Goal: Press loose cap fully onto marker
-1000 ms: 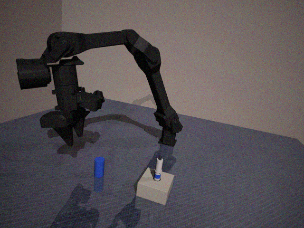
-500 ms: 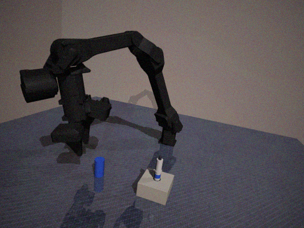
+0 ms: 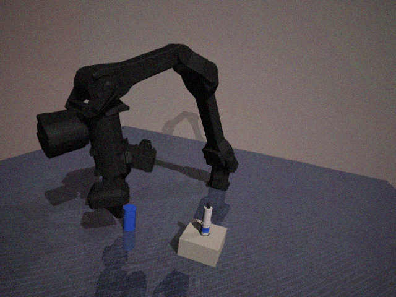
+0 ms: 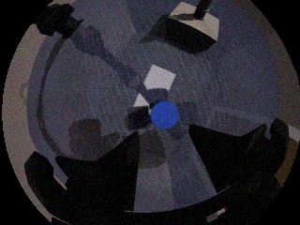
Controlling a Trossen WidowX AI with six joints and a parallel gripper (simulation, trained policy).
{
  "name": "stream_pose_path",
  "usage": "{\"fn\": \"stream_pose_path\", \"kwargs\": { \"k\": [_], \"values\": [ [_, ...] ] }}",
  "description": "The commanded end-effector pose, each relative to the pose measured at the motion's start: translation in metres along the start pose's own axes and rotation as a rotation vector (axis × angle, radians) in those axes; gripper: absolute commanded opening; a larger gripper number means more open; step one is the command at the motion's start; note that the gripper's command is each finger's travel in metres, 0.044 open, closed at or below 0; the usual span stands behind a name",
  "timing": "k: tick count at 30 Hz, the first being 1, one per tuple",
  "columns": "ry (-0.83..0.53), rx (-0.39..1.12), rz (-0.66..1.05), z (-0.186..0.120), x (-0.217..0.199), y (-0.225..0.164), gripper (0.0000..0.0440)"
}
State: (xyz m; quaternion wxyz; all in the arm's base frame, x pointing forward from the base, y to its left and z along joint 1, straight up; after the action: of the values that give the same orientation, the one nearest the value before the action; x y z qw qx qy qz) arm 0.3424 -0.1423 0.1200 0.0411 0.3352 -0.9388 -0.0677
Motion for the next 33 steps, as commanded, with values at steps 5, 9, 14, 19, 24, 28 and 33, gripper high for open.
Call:
{"fn": "stream_pose_path", "kwargs": {
  "k": [5, 9, 14, 19, 24, 28, 33],
  "values": [
    [0.035, -0.025, -0.081, 0.024, -0.005, 0.008, 0.0246],
    [0.050, -0.029, -0.120, 0.031, -0.005, 0.011, 0.0234],
    [0.059, -0.010, -0.158, 0.030, -0.006, 0.014, 0.0141],
    [0.056, 0.022, -0.189, 0.017, -0.008, 0.017, 0.0053],
    [0.049, 0.071, -0.222, 0.001, -0.013, 0.020, 0.0052],
    [0.038, 0.107, -0.251, -0.014, -0.019, 0.023, 0.0050],
    [0.024, 0.139, -0.288, -0.031, -0.030, 0.032, 0.0047]
  ]
}}
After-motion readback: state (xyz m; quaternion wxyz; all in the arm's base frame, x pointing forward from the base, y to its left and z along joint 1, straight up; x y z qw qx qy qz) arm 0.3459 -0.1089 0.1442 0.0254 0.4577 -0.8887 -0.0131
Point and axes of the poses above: the point midway between the two fingers, 35 mm back from their tips, its own z axis out along the fingers, its own x axis across the jaws, y = z × x, the point moved 3 cm from there along -z, back along the fingers, and after that the axes turned 9 degrees about -z, right-handed, at the moved point
